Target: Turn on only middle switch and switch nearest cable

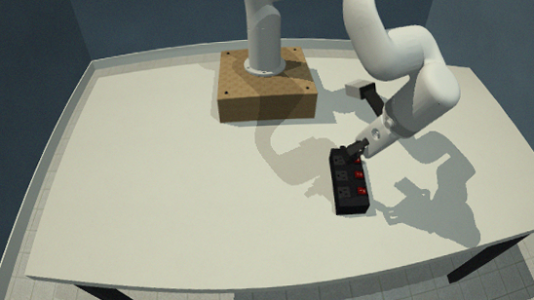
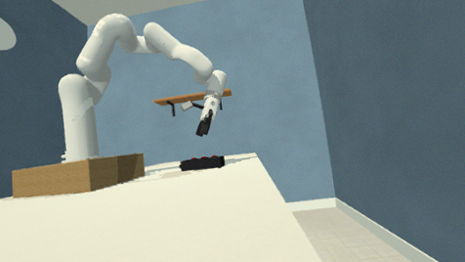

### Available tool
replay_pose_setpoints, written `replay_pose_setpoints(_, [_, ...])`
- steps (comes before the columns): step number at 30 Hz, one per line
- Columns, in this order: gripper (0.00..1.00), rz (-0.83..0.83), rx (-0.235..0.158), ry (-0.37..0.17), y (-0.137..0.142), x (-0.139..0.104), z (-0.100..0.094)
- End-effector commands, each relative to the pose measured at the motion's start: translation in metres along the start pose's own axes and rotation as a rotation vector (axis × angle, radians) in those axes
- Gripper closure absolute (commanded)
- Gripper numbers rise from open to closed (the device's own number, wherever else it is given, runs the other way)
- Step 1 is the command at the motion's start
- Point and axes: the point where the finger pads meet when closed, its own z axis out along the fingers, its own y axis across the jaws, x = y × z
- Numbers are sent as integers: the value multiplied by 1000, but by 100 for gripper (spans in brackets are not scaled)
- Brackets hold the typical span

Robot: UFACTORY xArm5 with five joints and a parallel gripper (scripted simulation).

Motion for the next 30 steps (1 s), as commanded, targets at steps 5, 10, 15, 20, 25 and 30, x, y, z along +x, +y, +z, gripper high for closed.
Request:
replay_pose_setpoints(5, [0,2,0,-6,0,-1,-2])
replay_pose_setpoints(10, [0,163,3,-144,11,2,-11])
replay_pose_setpoints(15, [0,304,-19,-267,20,6,-19])
replay_pose_setpoints(20, [0,444,-65,-389,30,13,-27])
replay_pose_setpoints(25, [0,460,-72,-403,31,14,-27])
replay_pose_setpoints(30, [0,460,-72,-403,31,14,-27])
